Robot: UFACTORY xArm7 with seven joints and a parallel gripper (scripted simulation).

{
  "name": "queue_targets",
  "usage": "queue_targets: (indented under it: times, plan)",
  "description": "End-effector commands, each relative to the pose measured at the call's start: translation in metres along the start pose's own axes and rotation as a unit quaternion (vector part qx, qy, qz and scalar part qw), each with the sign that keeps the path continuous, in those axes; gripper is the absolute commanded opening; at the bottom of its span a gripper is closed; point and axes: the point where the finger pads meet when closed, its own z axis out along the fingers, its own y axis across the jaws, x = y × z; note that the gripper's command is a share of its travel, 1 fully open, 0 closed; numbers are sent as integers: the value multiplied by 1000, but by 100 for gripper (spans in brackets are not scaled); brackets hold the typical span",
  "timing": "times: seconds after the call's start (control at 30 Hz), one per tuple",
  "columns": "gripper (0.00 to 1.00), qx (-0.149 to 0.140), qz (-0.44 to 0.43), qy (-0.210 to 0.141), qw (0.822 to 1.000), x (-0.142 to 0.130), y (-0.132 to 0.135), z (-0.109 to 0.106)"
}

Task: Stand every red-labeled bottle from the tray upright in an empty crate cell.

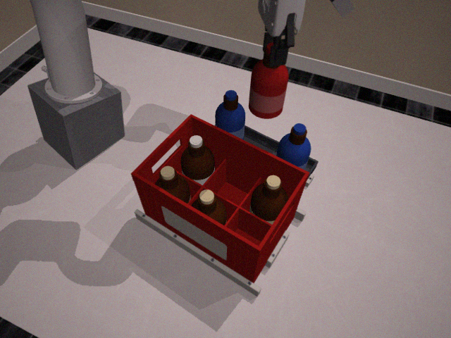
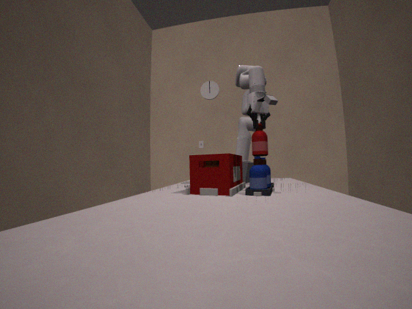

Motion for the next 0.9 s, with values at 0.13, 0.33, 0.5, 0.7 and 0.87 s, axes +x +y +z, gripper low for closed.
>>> queue_targets:
  times: [0.13,0.33,0.5,0.7,0.87]
  plan:
    - [0,-1,0,2,1000,1,1,-3]
    - [0,-1,0,2,1000,1,1,-5]
    - [0,-1,0,2,1000,1,1,-11]
    - [0,-1,0,2,1000,1,1,-18]
    - [0,-1,0,2,1000,1,1,-22]
